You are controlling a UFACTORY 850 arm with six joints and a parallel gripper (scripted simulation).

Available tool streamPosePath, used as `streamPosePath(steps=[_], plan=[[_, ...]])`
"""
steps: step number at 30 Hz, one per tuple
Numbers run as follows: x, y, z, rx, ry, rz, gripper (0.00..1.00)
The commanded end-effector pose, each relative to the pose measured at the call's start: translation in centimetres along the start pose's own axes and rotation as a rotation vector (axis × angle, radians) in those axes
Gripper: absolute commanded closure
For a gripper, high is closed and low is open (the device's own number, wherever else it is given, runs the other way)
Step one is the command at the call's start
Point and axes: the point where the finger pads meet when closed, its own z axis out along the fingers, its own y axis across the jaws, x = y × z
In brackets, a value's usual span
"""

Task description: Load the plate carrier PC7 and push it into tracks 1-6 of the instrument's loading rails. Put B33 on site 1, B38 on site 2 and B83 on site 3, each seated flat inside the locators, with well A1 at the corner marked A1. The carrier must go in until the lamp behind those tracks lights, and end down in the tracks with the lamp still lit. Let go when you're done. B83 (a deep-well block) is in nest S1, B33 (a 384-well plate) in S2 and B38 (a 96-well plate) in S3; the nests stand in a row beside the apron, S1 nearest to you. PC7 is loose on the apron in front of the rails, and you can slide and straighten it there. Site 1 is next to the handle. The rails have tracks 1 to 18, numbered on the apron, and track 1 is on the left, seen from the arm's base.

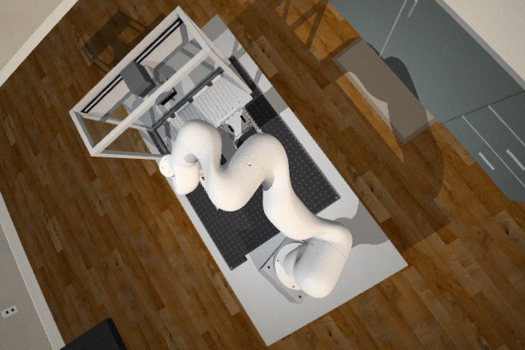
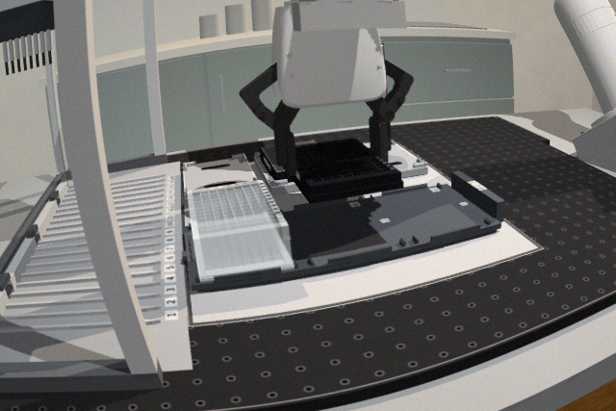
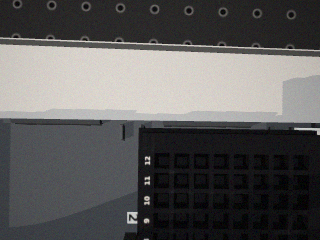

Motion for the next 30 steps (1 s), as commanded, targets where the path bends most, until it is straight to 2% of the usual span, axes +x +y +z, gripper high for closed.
streamPosePath(steps=[1, 21, 30], plan=[[0.0, 0.1, 0.4, -0.002, 0.001, 0.001, 1.00], [0.0, 0.1, 3.5, -0.002, 0.001, 0.001, 1.00], [0.0, 0.1, 4.3, -0.002, 0.001, 0.001, 1.00]])
